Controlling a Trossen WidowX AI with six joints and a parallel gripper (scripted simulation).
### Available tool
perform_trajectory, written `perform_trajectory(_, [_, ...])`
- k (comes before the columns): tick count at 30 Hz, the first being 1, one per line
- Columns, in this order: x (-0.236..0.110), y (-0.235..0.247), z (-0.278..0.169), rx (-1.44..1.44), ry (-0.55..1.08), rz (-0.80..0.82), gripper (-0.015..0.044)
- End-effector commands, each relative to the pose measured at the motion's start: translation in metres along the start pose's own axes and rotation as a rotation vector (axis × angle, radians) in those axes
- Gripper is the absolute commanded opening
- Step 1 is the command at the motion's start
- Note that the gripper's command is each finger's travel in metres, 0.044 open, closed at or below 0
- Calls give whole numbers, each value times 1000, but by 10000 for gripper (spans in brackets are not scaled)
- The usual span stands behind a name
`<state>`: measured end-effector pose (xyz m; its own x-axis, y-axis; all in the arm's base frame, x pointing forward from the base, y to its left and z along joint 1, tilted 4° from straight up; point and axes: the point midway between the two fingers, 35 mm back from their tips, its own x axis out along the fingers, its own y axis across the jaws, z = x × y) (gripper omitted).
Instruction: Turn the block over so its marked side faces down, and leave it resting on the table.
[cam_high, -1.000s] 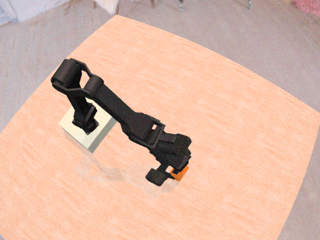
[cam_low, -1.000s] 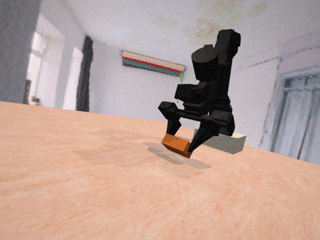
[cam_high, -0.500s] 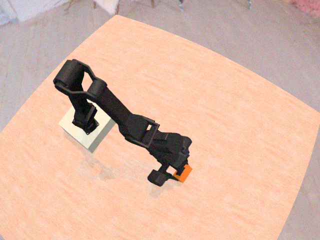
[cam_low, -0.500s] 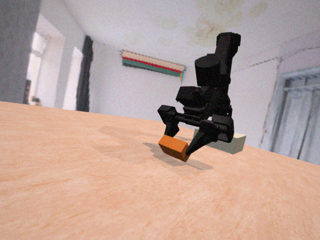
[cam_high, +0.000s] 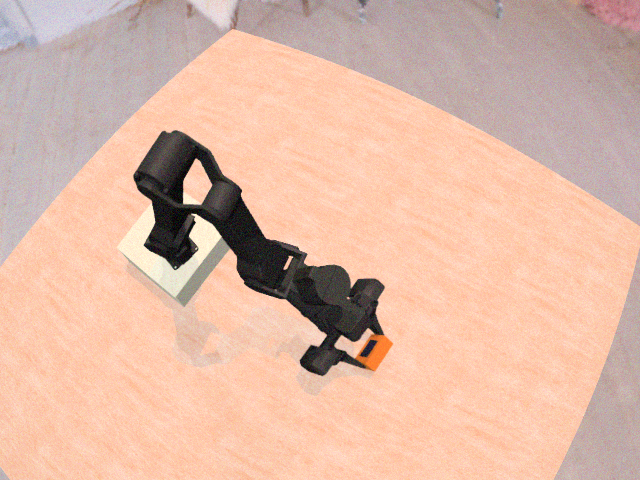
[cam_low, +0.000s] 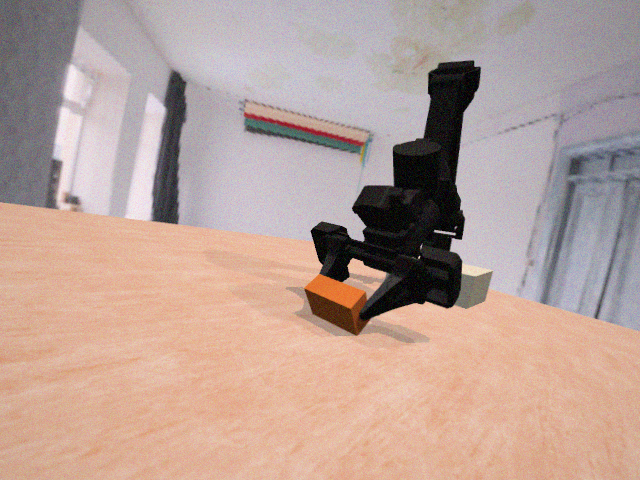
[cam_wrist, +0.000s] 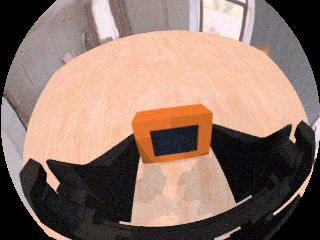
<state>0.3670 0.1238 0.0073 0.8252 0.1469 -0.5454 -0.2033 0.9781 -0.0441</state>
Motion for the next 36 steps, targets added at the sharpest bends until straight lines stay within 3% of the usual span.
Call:
perform_trajectory(1, [1,-1,-12,-4,-20,-3,0])
perform_trajectory(20, [-18,-3,-19,7,-265,-4,0])
perform_trajectory(36, [-21,-3,-16,8,-282,-4,0])
